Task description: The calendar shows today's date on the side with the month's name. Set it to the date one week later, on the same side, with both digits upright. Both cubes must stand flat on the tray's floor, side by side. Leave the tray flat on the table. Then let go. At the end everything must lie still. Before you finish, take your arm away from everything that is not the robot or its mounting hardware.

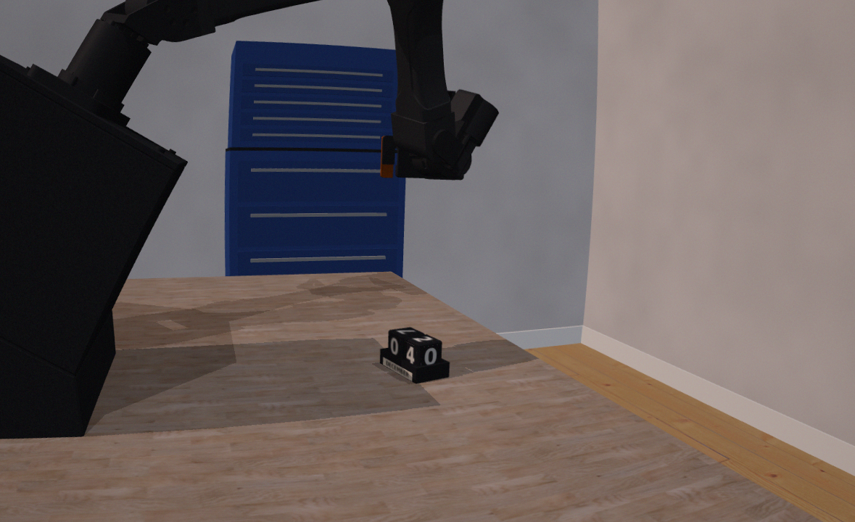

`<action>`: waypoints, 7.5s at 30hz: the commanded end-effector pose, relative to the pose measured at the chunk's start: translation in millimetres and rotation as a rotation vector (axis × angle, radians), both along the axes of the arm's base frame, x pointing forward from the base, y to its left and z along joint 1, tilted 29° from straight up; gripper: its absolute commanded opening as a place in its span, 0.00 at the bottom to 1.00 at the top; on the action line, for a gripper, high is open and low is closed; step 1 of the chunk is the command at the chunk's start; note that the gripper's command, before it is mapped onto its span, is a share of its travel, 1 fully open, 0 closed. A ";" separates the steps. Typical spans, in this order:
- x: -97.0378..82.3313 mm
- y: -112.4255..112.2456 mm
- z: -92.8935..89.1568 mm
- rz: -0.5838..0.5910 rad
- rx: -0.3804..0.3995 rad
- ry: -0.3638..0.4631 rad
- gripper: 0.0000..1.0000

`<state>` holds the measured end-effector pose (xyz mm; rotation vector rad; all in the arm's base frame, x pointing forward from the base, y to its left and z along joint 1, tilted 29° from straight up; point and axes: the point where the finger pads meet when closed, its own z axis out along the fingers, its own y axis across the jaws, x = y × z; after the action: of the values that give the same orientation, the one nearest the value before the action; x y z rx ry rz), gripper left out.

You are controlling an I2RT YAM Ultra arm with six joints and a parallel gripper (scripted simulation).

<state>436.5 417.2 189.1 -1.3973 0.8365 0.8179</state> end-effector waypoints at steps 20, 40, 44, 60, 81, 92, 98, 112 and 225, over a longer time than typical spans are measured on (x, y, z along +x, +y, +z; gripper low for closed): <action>60.5 -128.8 -6.5 -0.523 -0.158 0.345 1.00; 10.7 -334.5 -77.3 -1.194 -0.429 0.798 1.00; -16.5 -370.7 -91.3 -1.314 -0.490 0.879 1.00; -82.4 -433.2 -115.7 -1.535 -0.622 1.031 1.00; -76.0 -433.5 -125.0 -1.665 -0.387 1.257 1.00; -69.4 -433.9 -135.6 -1.785 -0.098 1.501 1.00; -65.2 -434.1 -143.0 -1.848 0.118 1.660 1.00; -57.5 -434.5 -158.2 -1.925 0.594 1.956 1.00; -28.3 -433.4 -211.0 -1.934 0.833 2.079 0.45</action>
<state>405.2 -15.3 -25.7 1.6855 2.1251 0.4403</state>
